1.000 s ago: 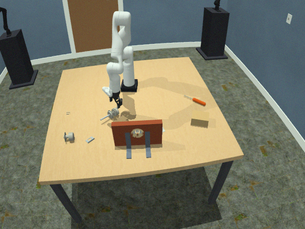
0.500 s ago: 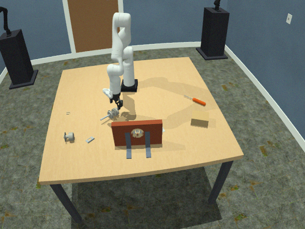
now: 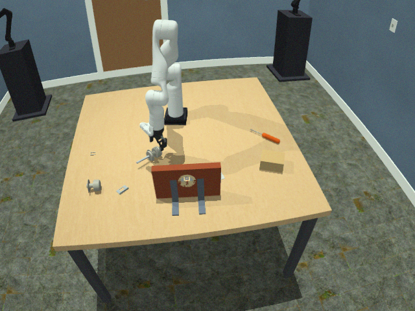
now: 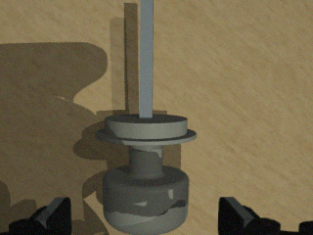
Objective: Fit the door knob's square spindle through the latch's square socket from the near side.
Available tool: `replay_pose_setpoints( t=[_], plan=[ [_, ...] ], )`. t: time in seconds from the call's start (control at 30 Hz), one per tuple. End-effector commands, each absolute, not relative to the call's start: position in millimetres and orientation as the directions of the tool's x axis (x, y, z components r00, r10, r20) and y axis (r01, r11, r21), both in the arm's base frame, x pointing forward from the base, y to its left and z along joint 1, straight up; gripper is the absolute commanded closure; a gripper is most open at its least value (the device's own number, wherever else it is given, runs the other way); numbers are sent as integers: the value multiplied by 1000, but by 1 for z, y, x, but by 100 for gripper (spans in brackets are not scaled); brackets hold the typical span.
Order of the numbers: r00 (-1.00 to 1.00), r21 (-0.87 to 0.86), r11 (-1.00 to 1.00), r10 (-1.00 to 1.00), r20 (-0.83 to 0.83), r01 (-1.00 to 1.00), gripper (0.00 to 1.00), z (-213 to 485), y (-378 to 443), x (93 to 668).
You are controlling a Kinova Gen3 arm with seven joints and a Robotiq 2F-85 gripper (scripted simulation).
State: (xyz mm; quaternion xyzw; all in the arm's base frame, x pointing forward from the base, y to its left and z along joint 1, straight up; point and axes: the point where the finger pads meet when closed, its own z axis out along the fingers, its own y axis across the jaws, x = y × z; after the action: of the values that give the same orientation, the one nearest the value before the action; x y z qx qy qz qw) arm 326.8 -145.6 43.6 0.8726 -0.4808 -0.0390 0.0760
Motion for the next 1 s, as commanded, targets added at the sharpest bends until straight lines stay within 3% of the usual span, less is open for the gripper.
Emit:
replay_pose_setpoints(
  t=[0.0,0.97],
  plan=[
    [534,172,-525,-846,3,-833,10,38,-146,325],
    [534,172,-525,-846,3,-833,10,1,-150,320]
  ],
)
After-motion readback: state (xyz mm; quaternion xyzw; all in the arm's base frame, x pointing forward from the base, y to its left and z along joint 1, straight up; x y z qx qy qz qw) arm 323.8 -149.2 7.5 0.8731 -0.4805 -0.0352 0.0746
